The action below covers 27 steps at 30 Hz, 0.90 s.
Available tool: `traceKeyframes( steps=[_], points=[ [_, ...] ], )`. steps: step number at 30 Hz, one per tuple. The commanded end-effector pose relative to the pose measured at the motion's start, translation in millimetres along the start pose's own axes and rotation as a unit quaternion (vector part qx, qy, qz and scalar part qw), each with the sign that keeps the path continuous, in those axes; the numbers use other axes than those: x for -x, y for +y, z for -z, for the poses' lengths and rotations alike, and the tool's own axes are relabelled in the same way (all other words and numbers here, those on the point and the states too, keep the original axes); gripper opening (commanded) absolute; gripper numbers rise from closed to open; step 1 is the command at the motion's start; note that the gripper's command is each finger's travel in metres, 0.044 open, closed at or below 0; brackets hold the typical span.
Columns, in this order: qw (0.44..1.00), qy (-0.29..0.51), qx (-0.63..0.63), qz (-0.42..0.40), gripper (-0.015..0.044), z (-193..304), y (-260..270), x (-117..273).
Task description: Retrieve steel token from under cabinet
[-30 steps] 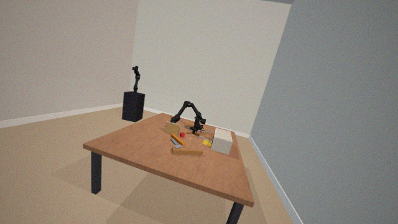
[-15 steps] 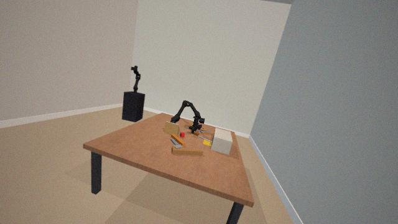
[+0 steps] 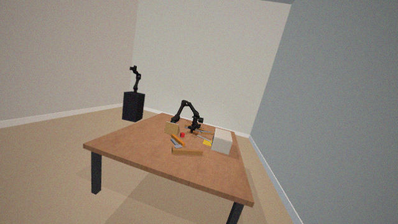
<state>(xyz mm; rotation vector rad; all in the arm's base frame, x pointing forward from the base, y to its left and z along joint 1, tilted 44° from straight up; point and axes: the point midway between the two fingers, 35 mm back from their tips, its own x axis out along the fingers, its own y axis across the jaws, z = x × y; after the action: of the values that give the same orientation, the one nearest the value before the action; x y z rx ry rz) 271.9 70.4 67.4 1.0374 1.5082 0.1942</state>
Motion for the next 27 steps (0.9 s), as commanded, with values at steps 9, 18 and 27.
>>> traceKeyframes(
  steps=[9, 18, 27],
  points=[
    [1.000, 0.001, 0.000, 0.000, 0.0000, 1, 0, 5],
    [1.000, 0.001, -0.002, 0.001, 0.0000, 3, -1, 16],
    [1.000, 0.002, -0.004, 0.001, 0.0000, 8, -3, 21]
  ],
)
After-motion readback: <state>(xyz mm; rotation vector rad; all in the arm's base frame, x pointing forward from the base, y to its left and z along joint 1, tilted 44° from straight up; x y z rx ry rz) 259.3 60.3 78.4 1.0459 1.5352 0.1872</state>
